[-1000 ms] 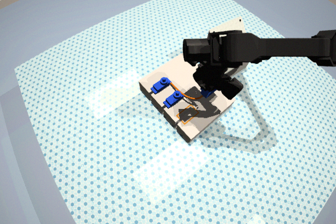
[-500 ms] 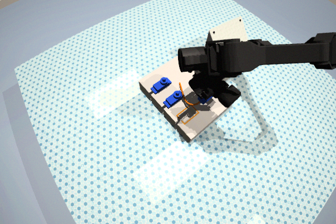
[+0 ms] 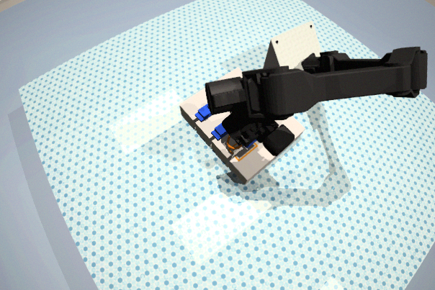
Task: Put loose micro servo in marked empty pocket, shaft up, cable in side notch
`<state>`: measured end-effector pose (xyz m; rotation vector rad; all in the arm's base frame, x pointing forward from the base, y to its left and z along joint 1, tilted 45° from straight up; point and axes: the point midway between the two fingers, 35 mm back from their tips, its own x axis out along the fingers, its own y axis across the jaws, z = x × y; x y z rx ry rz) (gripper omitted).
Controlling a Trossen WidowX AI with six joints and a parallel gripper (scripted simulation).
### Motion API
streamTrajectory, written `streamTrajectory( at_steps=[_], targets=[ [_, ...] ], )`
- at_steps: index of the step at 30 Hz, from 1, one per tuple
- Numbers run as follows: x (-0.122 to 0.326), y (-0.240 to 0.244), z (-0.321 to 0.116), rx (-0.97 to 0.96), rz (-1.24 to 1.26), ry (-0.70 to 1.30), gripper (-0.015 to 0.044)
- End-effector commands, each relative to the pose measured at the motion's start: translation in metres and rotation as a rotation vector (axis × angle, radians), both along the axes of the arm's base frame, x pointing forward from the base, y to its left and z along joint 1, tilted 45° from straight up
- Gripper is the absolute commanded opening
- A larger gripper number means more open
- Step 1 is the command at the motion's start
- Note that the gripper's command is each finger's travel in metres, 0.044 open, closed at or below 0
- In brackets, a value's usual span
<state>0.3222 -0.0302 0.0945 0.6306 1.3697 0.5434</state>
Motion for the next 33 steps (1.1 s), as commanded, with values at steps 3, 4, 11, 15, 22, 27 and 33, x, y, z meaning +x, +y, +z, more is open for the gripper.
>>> streamTrajectory(
  at_steps=[3,4,11,15,22,27,33],
  targets=[
    [0.022,-0.003,0.003,0.002,-0.007,-0.003,0.0000],
    [0.022,-0.004,0.003,0.002,-0.007,-0.003,0.0000],
    [0.023,0.000,0.000,0.003,-0.007,-0.003,0.0000],
    [0.024,0.004,-0.005,0.003,-0.007,-0.003,0.0000],
    [0.025,0.010,-0.011,0.003,-0.007,-0.003,0.0000],
    [0.025,0.010,-0.011,0.003,-0.007,-0.003,0.0000],
    [0.025,0.011,-0.011,0.003,-0.007,-0.003,0.0000]
  ],
)
